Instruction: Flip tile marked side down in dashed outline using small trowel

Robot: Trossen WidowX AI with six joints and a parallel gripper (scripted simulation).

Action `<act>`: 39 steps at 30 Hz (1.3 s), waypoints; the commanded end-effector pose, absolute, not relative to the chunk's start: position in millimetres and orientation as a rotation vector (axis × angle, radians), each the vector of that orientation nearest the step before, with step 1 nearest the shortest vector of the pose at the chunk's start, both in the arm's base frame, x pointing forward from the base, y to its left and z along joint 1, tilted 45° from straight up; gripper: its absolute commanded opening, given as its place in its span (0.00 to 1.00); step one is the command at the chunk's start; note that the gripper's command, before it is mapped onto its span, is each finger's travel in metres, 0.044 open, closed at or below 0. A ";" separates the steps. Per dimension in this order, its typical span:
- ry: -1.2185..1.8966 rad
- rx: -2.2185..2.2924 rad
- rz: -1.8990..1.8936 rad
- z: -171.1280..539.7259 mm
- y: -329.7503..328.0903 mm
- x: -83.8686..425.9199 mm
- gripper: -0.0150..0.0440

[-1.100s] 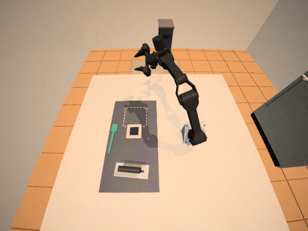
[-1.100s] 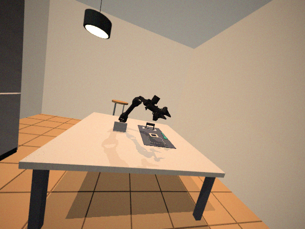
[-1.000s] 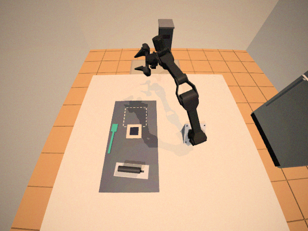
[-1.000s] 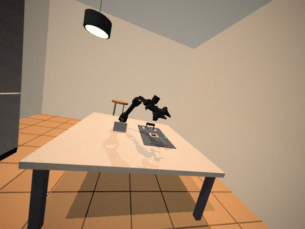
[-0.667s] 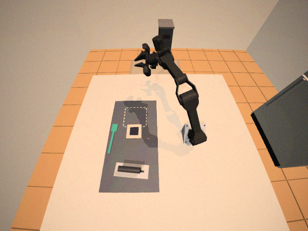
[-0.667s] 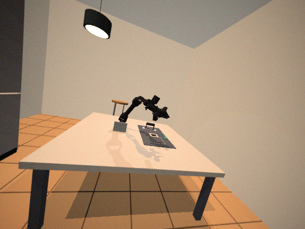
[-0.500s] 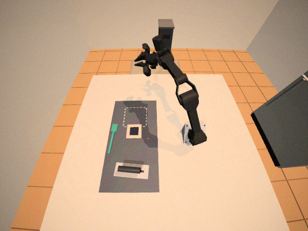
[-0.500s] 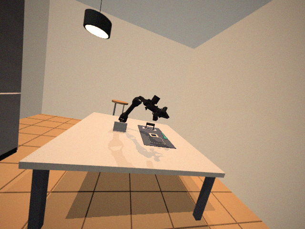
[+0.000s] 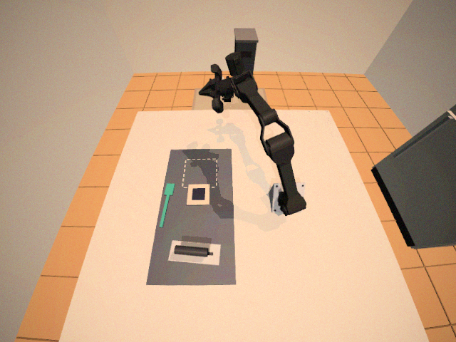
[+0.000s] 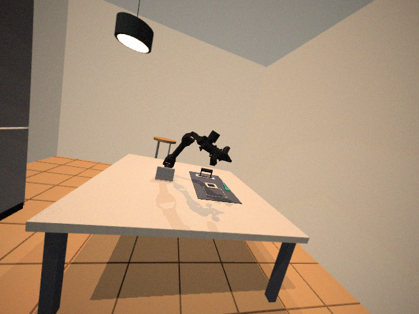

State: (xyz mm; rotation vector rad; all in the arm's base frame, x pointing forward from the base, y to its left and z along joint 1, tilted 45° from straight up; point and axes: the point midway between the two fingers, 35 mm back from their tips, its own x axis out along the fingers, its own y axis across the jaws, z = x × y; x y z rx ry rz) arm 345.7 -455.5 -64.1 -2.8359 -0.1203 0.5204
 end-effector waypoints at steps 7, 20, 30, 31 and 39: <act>-0.120 -2.836 0.520 -64.1 -455.5 345.7 0.30; -0.120 -2.836 0.520 -64.1 -455.5 345.7 0.42; -0.120 -2.836 0.520 -64.1 -455.5 345.7 0.42; -0.120 -2.836 0.520 -64.1 -455.5 345.7 0.42; -0.120 -2.836 0.520 -64.1 -455.5 345.7 0.25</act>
